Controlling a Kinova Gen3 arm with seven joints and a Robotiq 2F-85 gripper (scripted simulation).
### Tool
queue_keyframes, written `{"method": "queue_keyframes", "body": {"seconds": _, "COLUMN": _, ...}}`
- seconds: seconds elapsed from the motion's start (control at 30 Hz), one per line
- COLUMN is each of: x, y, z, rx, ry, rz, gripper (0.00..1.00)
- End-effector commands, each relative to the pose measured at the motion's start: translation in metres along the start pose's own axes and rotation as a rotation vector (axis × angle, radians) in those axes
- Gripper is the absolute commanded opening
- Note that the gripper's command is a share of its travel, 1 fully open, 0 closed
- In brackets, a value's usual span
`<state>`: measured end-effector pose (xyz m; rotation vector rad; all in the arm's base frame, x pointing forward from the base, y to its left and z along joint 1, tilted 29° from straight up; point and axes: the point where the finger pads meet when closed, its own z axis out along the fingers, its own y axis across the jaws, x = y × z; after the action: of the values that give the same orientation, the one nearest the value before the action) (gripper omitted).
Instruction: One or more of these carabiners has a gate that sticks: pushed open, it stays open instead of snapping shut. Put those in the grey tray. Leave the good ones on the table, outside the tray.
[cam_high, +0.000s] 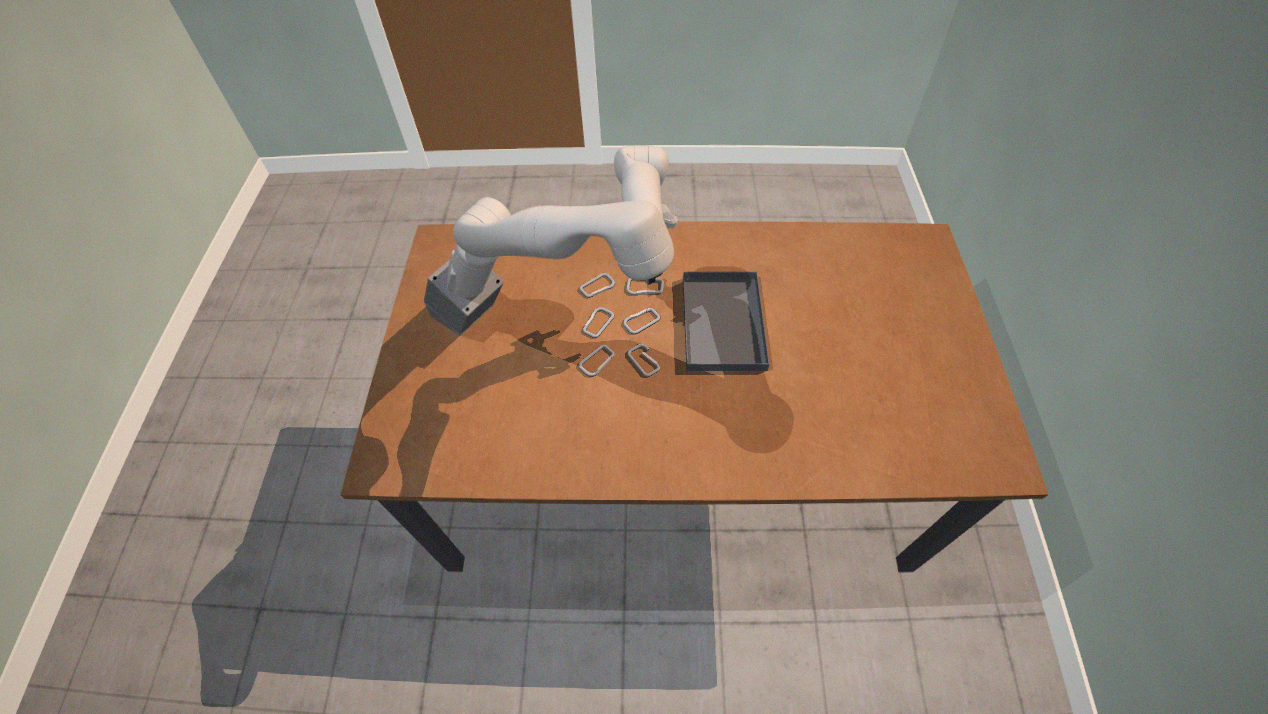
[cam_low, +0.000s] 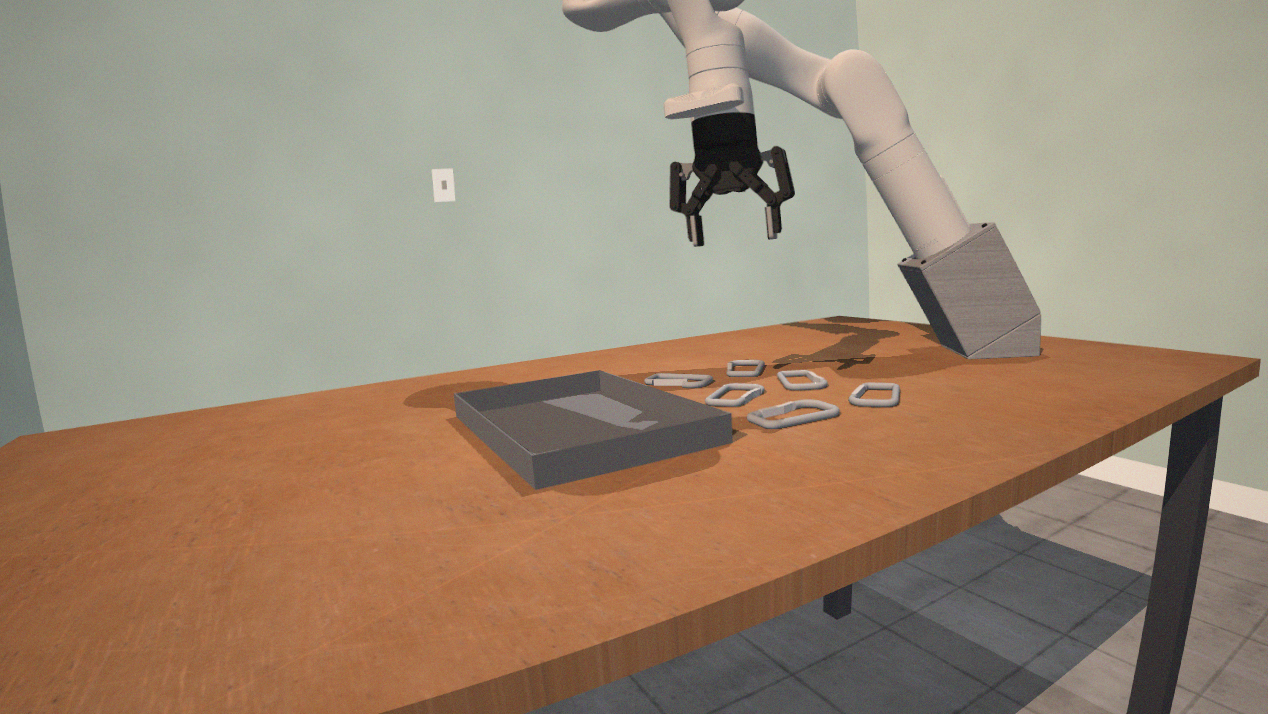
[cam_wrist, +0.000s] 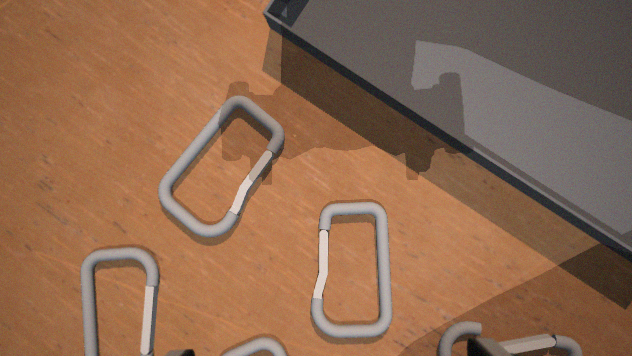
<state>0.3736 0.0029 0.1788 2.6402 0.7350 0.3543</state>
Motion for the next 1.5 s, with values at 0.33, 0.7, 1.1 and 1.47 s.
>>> {"method": "queue_keyframes", "body": {"seconds": 0.33, "x": 0.000, "y": 0.006, "z": -0.055, "rx": -0.011, "ry": 0.006, "rz": 0.008, "gripper": 1.00}}
{"method": "queue_keyframes", "body": {"seconds": 0.7, "x": 0.000, "y": 0.006, "z": -0.055, "rx": -0.011, "ry": 0.006, "rz": 0.008, "gripper": 1.00}}
{"method": "queue_keyframes", "body": {"seconds": 1.1, "x": -0.001, "y": 0.005, "z": -0.105, "rx": -0.007, "ry": 0.008, "rz": -0.002, "gripper": 1.00}}
{"method": "queue_keyframes", "body": {"seconds": 1.47, "x": 0.001, "y": 0.001, "z": -0.106, "rx": -0.019, "ry": 0.018, "rz": 0.323, "gripper": 1.00}}
